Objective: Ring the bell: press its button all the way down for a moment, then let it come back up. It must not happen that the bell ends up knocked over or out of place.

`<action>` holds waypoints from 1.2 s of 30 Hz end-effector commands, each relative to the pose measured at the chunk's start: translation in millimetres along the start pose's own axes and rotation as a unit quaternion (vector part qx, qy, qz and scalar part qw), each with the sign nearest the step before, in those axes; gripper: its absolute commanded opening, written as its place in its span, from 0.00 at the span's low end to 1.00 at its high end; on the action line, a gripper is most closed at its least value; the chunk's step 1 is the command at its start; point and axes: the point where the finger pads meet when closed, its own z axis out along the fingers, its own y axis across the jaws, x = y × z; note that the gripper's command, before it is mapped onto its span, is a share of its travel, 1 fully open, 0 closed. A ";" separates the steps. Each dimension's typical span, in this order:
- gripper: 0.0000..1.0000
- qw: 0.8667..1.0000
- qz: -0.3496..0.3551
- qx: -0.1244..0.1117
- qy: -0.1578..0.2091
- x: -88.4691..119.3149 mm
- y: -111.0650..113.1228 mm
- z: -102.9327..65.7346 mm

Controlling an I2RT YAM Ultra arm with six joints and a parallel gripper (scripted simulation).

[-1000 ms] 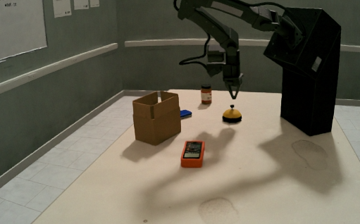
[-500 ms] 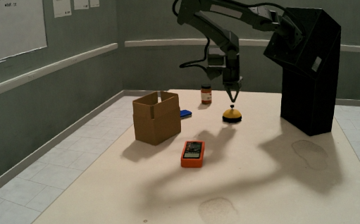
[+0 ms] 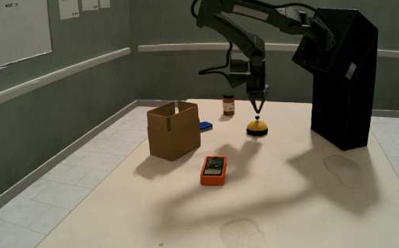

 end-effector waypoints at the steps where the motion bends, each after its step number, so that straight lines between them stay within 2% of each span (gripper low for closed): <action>1: 0.00 1.000 -0.005 0.004 -0.012 -9.7 -2.4 3.1; 36: 0.00 1.000 -0.003 0.003 -0.011 -10.9 0.4 3.7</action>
